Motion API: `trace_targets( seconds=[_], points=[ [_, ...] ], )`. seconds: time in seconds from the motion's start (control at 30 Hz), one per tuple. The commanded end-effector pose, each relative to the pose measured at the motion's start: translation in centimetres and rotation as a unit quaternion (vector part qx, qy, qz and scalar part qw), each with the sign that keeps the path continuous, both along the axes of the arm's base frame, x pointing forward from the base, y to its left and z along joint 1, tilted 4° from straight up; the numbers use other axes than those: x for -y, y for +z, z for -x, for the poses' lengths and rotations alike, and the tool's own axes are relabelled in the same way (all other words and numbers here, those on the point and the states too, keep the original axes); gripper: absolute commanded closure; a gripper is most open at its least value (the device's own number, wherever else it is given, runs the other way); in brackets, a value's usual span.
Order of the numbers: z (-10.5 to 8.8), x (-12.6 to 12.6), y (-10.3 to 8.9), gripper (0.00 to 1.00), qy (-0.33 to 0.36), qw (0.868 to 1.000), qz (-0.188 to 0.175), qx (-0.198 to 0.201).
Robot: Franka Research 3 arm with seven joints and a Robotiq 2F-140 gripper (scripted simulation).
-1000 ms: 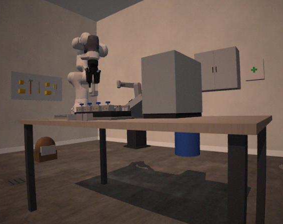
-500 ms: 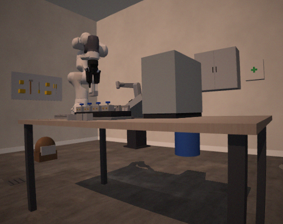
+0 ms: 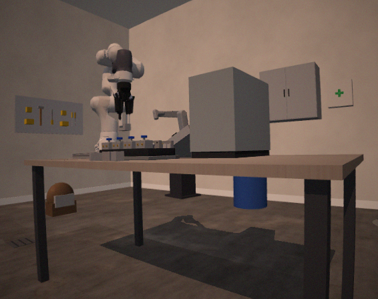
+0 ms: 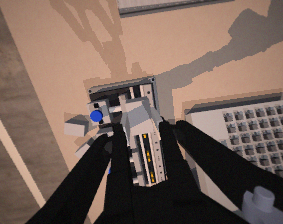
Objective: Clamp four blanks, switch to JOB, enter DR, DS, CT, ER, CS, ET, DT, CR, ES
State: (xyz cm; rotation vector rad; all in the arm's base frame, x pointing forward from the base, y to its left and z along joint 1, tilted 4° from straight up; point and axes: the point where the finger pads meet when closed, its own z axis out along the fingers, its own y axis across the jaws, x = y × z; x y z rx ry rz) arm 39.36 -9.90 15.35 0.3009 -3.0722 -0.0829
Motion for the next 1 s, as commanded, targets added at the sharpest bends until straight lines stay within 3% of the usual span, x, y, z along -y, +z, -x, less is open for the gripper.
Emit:
trace_targets(
  seconds=[0.0,0.97],
  points=[
    [-0.3,0.0,-0.4,1.0,-0.002,1.0,0.002,0.005],
    [-0.2,-0.2,-4.5,1.0,-0.002,1.0,0.002,0.005]
  ],
)
